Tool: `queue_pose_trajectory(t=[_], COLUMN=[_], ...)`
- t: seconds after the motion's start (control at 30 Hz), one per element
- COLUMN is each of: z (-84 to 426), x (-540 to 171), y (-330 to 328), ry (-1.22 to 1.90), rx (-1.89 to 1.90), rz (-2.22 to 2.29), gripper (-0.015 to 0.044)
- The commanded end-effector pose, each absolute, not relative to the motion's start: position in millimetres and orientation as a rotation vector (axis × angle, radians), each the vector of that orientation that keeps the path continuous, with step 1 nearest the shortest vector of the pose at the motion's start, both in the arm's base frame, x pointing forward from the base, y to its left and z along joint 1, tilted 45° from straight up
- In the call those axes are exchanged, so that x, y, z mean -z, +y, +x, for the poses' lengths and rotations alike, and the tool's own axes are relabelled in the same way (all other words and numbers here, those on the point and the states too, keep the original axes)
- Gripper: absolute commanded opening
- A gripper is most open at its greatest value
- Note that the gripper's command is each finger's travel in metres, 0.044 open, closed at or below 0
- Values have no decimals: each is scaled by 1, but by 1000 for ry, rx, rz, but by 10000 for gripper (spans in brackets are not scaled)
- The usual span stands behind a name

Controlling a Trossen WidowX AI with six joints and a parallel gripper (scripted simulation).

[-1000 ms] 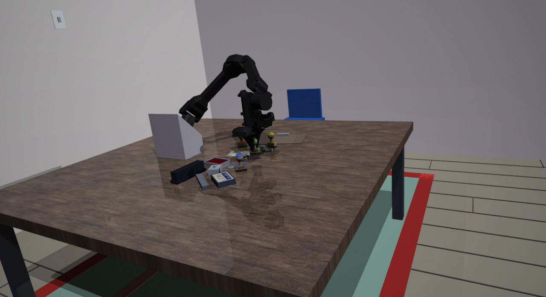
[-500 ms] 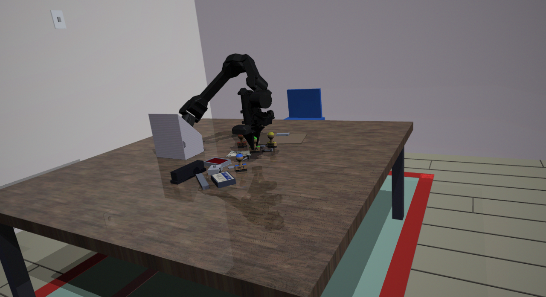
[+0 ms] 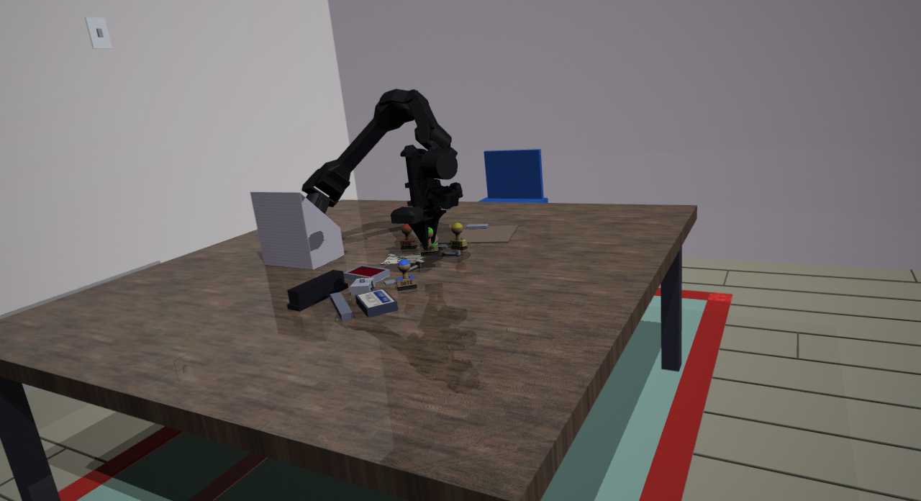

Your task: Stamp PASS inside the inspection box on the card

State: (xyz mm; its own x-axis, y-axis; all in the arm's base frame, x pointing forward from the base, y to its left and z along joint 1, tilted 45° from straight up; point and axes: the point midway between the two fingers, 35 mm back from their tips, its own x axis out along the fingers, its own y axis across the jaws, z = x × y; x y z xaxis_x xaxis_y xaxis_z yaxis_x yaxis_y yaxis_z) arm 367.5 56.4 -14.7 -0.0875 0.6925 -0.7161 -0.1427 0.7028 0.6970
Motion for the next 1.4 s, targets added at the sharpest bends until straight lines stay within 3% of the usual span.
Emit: queue_pose_trajectory(t=[0.0,1.37], z=[368,368], x=[13,-1], y=[54,40], ry=[1508,1508], rx=[-740,-736], rz=[462,460], gripper=[0,0])
